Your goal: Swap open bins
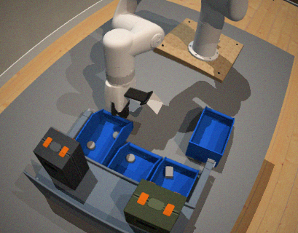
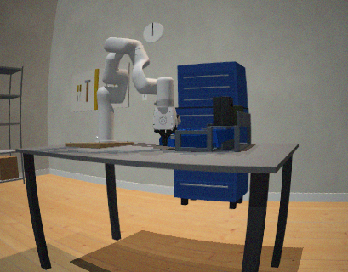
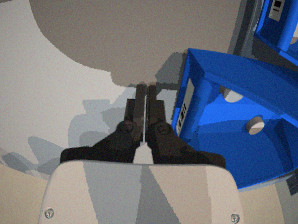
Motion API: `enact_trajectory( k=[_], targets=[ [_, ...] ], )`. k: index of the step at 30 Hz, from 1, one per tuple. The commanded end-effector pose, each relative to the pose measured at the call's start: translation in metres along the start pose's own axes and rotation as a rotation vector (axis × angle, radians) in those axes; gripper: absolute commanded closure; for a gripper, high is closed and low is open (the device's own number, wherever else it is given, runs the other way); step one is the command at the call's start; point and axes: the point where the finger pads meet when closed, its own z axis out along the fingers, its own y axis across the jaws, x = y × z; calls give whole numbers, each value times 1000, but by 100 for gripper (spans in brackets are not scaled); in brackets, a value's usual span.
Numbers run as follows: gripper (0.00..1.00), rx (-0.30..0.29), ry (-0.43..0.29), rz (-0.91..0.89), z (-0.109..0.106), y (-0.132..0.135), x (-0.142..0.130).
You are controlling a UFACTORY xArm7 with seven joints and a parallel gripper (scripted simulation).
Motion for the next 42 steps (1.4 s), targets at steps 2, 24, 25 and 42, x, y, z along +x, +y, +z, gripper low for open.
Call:
enact_trajectory(
  k=[2, 24, 25, 42],
  targets=[
    [100, -4, -2, 0, -1, 2, -1],
    [100, -4, -2, 0, -2, 7, -1],
    [100, -4, -2, 0, -2, 9, -1],
    [100, -4, -2, 0, -3, 19, -1]
  ],
)
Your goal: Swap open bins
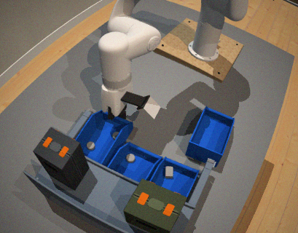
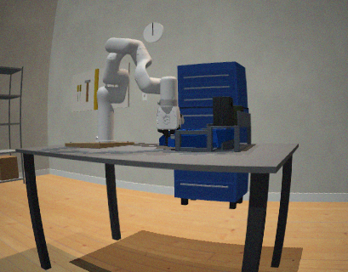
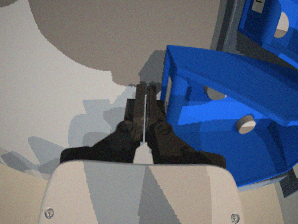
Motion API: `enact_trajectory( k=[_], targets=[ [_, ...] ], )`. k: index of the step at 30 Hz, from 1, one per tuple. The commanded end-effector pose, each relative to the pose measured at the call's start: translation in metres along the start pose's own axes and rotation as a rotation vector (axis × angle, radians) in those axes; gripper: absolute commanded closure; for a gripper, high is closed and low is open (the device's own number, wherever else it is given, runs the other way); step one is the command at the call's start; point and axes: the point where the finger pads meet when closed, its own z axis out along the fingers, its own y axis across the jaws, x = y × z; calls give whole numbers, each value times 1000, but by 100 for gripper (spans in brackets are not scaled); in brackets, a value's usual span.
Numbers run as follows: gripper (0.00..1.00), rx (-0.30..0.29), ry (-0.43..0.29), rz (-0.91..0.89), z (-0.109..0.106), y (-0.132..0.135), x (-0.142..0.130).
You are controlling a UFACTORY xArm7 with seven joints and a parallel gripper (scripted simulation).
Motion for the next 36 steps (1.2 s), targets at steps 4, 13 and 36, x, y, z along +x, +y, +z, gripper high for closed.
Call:
enact_trajectory(
  k=[4, 13, 36],
  targets=[
    [100, -4, -2, 0, -2, 2, -1],
    [100, -4, -2, 0, -2, 2, -1],
    [100, -4, -2, 0, -2, 16, -1]
  ],
)
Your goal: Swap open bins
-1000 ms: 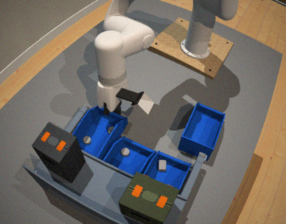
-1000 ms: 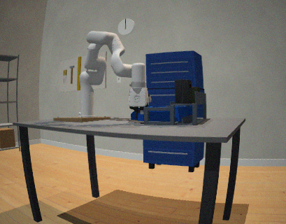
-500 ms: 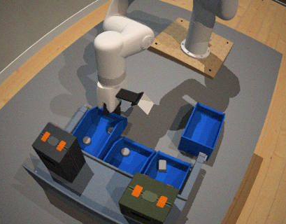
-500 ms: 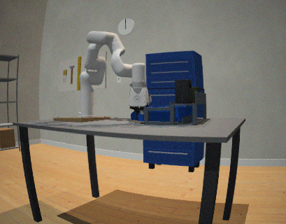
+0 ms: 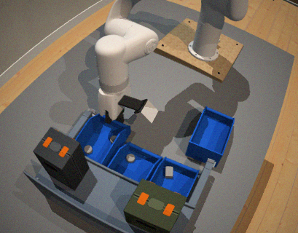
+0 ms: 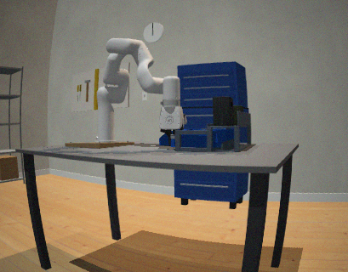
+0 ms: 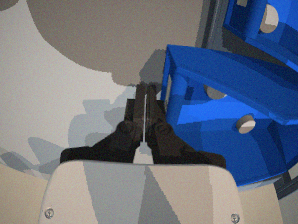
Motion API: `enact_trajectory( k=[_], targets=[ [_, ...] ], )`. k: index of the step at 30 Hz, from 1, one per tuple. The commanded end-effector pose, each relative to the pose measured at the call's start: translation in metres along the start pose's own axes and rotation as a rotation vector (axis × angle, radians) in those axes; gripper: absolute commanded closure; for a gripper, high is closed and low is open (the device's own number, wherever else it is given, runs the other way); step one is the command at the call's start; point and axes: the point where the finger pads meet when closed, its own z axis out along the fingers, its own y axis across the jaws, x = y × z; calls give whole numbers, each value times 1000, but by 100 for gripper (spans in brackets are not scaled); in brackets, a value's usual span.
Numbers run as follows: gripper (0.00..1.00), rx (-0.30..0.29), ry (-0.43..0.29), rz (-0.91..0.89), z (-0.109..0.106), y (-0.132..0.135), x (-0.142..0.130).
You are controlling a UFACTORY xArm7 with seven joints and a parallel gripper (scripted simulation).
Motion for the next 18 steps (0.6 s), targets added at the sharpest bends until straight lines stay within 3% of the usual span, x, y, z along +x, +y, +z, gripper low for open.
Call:
enact_trajectory(
  k=[1, 18],
  targets=[
    [100, -4, -2, 0, -2, 4, -1],
    [100, -4, -2, 0, -2, 26, -1]
  ],
)
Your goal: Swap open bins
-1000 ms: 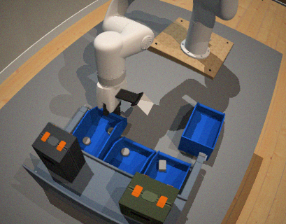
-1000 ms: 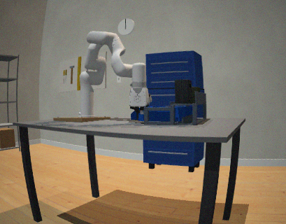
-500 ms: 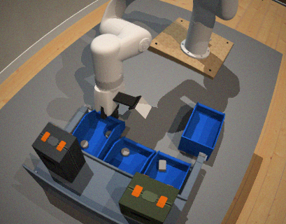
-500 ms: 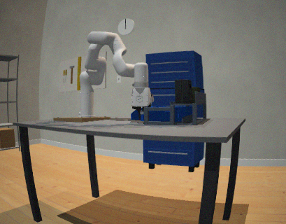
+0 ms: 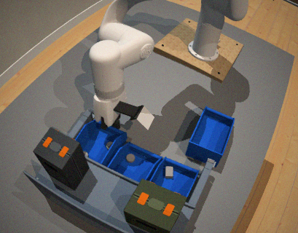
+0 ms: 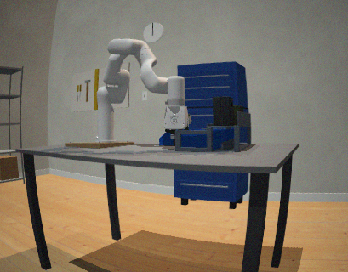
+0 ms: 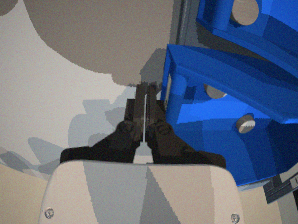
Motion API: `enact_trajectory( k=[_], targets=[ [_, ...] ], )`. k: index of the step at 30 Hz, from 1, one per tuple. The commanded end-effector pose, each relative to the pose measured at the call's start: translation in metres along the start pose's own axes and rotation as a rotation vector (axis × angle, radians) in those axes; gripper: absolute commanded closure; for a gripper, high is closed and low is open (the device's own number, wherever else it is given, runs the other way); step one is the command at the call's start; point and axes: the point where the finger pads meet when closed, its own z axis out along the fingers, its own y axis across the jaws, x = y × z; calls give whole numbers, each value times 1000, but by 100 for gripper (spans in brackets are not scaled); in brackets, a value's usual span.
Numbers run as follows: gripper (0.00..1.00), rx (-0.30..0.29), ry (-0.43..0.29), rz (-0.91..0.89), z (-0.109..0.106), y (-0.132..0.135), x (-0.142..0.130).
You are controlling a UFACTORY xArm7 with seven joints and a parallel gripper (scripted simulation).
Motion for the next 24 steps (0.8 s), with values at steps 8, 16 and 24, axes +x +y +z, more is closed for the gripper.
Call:
enact_trajectory(
  k=[8, 16, 24],
  targets=[
    [100, -4, -1, 0, -2, 14, -1],
    [100, -4, -1, 0, -2, 21, -1],
    [100, -4, -1, 0, -2, 26, -1]
  ],
)
